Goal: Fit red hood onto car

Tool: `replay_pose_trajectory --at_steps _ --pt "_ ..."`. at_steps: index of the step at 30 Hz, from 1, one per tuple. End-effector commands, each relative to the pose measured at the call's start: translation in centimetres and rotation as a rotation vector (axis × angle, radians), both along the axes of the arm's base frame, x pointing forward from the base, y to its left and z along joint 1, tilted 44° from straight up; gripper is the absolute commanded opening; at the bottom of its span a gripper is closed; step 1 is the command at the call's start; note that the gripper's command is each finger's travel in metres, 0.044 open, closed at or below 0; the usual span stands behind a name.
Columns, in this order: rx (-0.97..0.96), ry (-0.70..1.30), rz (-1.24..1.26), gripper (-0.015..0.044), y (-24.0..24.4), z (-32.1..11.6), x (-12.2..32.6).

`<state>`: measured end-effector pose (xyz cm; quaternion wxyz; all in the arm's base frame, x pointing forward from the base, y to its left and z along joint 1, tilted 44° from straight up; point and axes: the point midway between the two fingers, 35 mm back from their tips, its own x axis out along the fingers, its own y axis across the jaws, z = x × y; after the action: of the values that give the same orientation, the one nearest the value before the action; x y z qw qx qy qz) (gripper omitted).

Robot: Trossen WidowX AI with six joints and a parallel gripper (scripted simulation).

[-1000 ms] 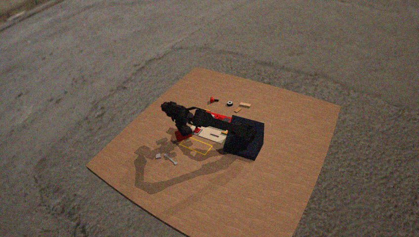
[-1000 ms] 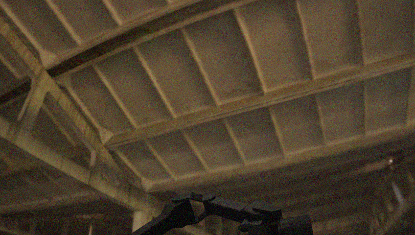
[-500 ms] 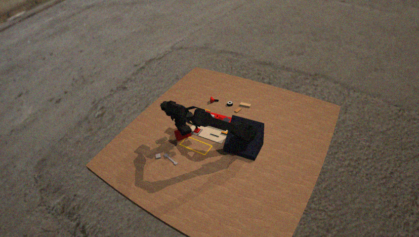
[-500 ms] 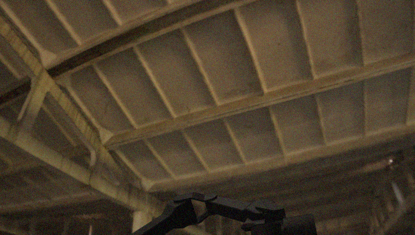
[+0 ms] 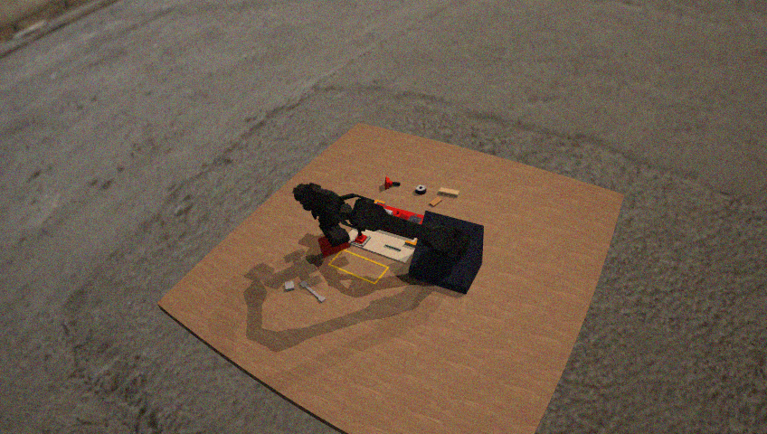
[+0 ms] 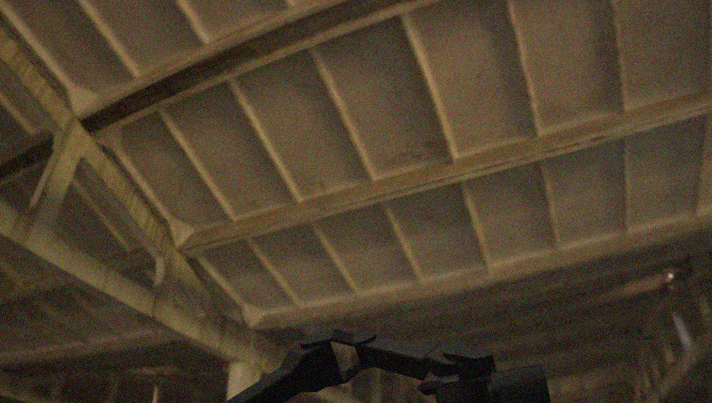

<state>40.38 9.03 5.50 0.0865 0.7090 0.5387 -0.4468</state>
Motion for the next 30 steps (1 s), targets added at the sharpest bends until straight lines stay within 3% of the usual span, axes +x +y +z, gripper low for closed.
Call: replay_pose_trajectory --at_steps 1,30 --pt "0.004 0.005 0.003 0.0 -0.1 -0.3 0.2" --pt "0.004 0.005 0.003 0.0 -0.7 -0.9 1.5"
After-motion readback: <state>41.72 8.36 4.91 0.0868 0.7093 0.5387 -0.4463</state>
